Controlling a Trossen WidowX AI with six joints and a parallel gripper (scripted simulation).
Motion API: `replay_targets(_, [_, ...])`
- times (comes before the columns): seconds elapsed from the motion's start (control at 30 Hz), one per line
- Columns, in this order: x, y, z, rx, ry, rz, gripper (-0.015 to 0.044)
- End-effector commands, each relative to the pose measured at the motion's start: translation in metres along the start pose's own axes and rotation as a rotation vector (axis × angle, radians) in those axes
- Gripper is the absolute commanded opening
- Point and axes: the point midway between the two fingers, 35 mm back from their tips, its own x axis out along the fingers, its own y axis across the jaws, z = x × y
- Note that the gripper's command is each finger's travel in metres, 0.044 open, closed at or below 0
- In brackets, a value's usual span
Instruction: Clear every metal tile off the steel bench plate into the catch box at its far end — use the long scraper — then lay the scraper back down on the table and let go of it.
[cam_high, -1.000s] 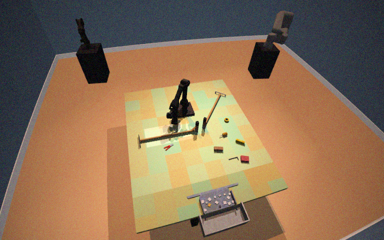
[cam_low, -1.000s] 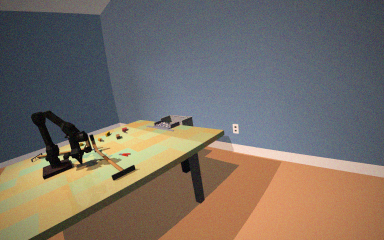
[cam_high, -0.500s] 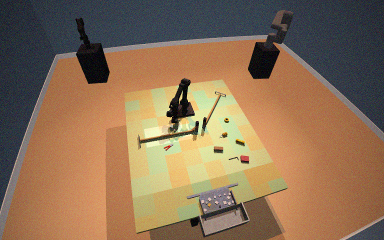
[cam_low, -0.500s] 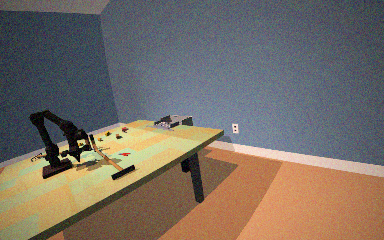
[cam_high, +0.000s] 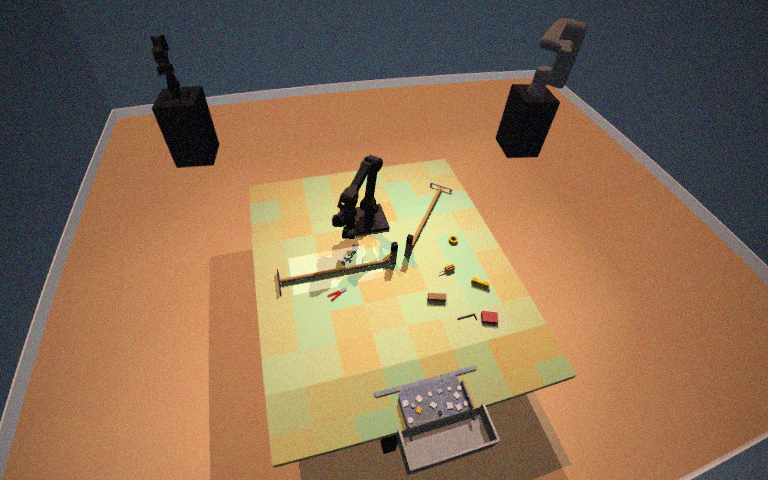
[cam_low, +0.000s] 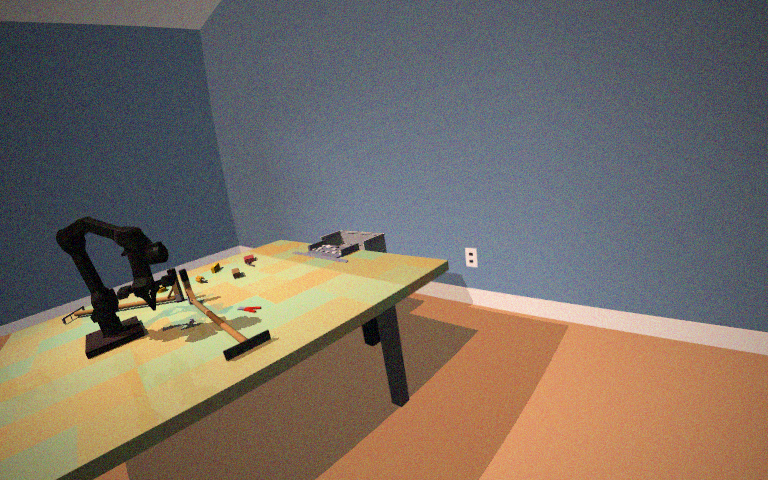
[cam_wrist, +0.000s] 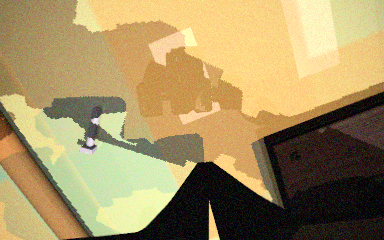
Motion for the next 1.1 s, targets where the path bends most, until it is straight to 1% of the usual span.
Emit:
replay_targets(0.0, [-0.018,0.000,0.000,0.002,-0.005,0.011,0.0000])
replay_targets(0.1, [-0.027,-0.002,-0.001,0.002,-0.005,0.011,0.0000])
replay_targets(0.23, [-0.029,0.000,-0.002,-0.016,-0.006,0.013,0.0000])
replay_targets(1.07, [-0.053,0.053,-0.061,-0.672,-0.036,0.075,0.0000])
